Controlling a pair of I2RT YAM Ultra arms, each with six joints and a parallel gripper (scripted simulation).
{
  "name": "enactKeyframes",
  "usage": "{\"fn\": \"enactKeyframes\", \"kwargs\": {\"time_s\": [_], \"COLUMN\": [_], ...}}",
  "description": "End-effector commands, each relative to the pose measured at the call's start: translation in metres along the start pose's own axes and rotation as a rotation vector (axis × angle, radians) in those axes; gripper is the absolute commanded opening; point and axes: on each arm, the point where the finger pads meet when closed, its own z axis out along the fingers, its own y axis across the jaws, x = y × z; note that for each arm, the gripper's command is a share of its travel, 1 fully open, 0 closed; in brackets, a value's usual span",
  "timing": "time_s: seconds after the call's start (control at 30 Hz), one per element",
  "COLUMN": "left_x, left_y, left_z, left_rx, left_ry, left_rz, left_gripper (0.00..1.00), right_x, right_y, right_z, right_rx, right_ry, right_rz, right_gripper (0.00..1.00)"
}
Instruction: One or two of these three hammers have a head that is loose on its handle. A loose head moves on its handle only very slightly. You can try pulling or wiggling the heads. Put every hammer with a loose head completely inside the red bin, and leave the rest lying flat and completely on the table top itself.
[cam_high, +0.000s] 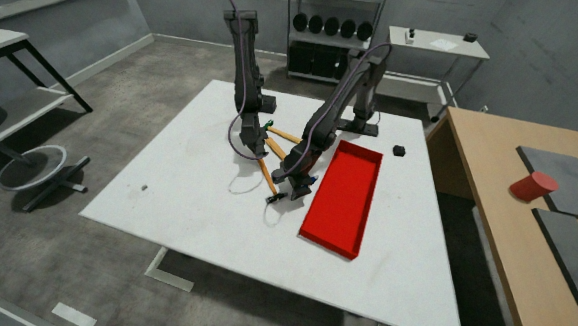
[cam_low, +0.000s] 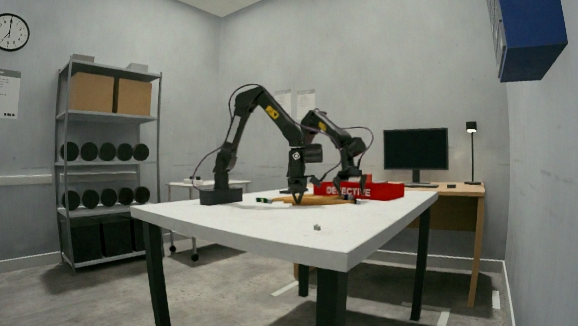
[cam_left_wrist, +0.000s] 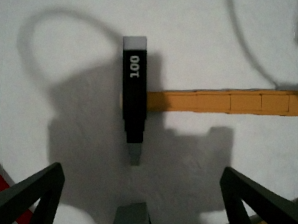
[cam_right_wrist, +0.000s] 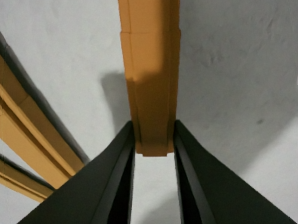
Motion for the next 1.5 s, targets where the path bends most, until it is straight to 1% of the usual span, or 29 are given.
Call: {"fn": "enactKeyframes", "kwargs": {"time_s": [0.0,0.37,0.4,0.43,0.47,0.5,0.73,0.9,1.13,1.27,1.3,1.37,1.47], "left_x": [-0.015,-0.015,-0.015,-0.016,-0.016,-0.016,-0.016,-0.016,-0.016,-0.016,-0.016,-0.016,-0.016], "left_y": [0.001,0.001,0.001,0.004,0.004,0.004,0.004,0.004,0.004,0.004,0.004,0.004,0.004], "left_z": [-0.015,-0.015,-0.015,-0.014,-0.014,-0.014,-0.014,-0.014,-0.014,-0.014,-0.014,-0.014,-0.014], "left_rx": [-0.028,-0.028,-0.028,-0.03,-0.03,-0.03,-0.03,-0.03,-0.03,-0.03,-0.03,-0.03,-0.03], "left_ry": [-0.057,-0.057,-0.057,-0.058,-0.058,-0.058,-0.058,-0.058,-0.058,-0.058,-0.058,-0.058,-0.058], "left_rz": [0.02,0.02,0.02,0.014,0.014,0.014,0.014,0.014,0.014,0.014,0.014,0.014,0.014], "left_gripper": [1.0,1.0,1.0,1.0,1.0,1.0,1.0,1.0,1.0,1.0,1.0,1.0,1.0], "right_x": [0.004,0.004,0.004,0.004,0.004,-0.001,-0.012,-0.013,-0.013,-0.013,-0.012,-0.012,-0.012], "right_y": [0.0,0.0,0.0,0.0,0.0,-0.001,-0.001,-0.001,-0.001,0.0,-0.002,-0.002,-0.002], "right_z": [0.0,0.0,0.0,0.0,0.0,-0.005,-0.019,-0.022,-0.038,-0.051,-0.058,-0.058,-0.077], "right_rx": [0.006,0.006,0.006,0.006,0.01,0.016,0.029,0.029,0.029,0.027,0.027,0.027,0.028], "right_ry": [0.018,0.018,0.018,0.018,0.031,0.013,-0.028,-0.03,-0.03,-0.031,-0.031,-0.031,-0.031], "right_rz": [-0.002,-0.002,-0.002,-0.002,-0.001,0.001,0.002,0.002,-0.006,0.005,0.012,0.012,0.011], "right_gripper": [0.17,0.17,0.29,0.34,0.46,0.47,0.47,0.47,0.47,0.93,1.0,1.0,1.0]}}
